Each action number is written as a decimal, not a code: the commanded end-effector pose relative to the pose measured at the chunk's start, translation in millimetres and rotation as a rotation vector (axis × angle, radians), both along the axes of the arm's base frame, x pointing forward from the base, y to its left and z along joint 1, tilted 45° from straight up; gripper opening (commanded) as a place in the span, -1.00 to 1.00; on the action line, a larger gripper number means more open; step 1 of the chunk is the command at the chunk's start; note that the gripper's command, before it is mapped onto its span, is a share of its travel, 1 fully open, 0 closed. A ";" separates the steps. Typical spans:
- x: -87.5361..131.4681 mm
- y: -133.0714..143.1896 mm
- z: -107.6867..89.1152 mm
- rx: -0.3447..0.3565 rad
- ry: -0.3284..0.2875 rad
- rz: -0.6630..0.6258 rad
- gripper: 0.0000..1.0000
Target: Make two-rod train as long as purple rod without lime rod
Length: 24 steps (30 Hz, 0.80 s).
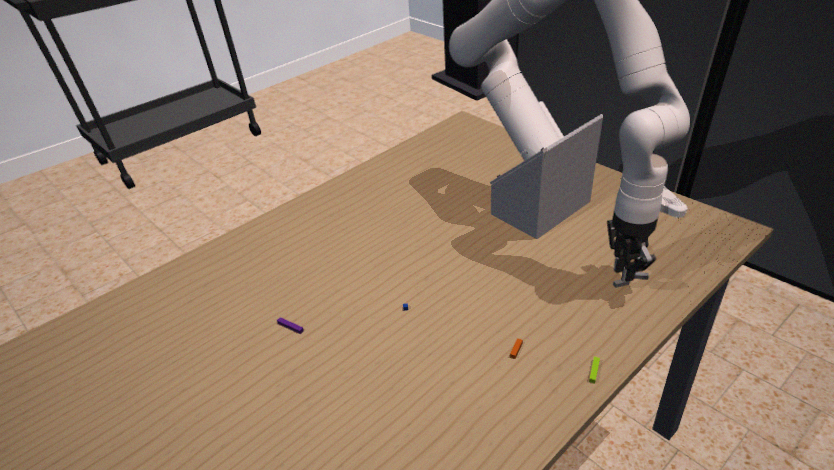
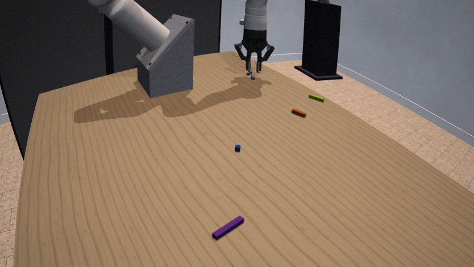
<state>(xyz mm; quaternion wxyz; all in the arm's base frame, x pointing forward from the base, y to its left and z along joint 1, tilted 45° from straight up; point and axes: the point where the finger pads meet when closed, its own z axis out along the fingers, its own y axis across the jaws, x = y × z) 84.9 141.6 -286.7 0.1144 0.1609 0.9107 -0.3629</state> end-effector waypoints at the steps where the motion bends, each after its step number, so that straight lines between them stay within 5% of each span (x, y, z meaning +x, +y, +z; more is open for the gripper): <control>1: 0.4 -2.4 -1.7 -0.002 0.000 0.000 -0.52; 24: 0.7 -4.5 -4.0 -0.002 0.000 0.000 -0.52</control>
